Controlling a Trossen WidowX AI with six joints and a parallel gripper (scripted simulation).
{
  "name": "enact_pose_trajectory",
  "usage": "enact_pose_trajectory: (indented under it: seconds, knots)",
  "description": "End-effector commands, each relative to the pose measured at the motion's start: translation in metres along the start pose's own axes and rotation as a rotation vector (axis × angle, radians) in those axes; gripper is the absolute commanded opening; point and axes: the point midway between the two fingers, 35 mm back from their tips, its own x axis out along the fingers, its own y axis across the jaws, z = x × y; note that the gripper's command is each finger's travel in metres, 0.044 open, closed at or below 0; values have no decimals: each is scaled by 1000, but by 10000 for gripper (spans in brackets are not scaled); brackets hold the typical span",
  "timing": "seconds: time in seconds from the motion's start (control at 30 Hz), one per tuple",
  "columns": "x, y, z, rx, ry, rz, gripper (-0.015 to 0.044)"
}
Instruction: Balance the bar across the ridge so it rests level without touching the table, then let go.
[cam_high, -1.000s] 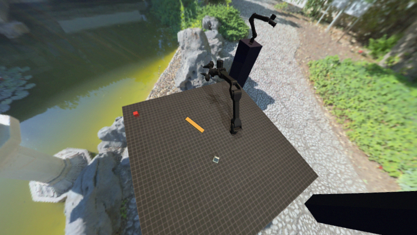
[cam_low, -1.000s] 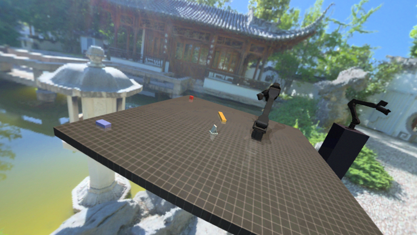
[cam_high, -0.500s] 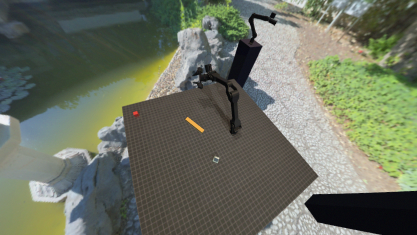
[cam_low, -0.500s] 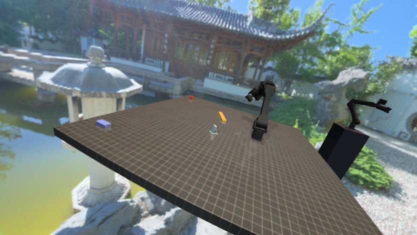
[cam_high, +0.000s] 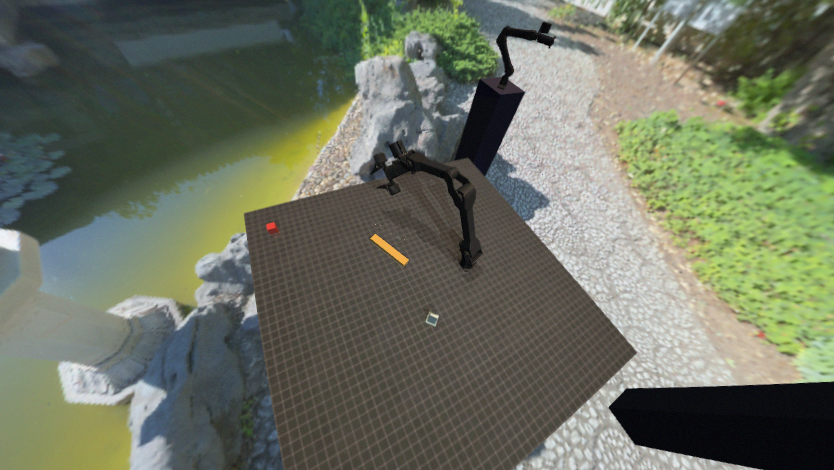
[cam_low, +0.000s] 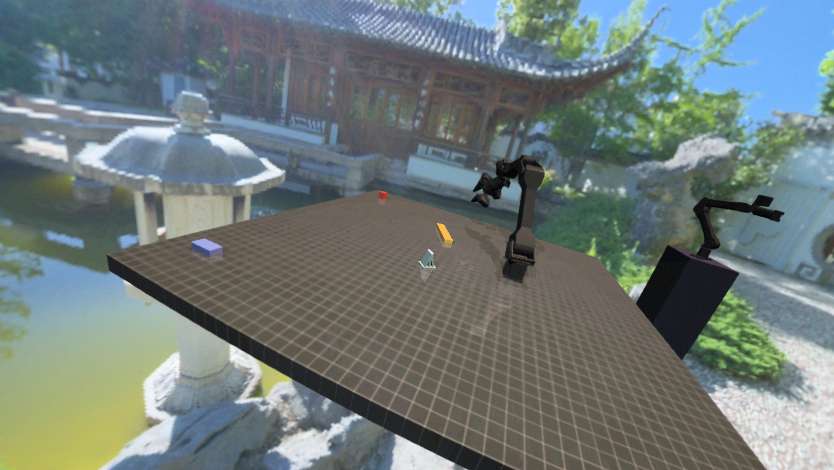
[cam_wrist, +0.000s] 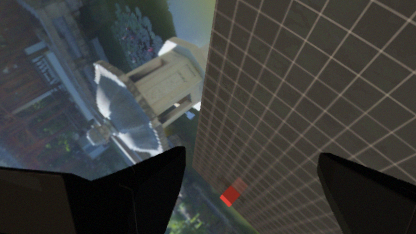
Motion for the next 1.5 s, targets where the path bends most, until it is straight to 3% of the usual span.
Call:
enact_pose_trajectory:
  seconds: [0.0,0.7,1.47]
  knots:
    - [4,-18,-22,-101,-10,-63,315]
    - [6,-135,-117,-702,28,-458,315]
    - [-50,-254,-172,-1419,210,-898,315]
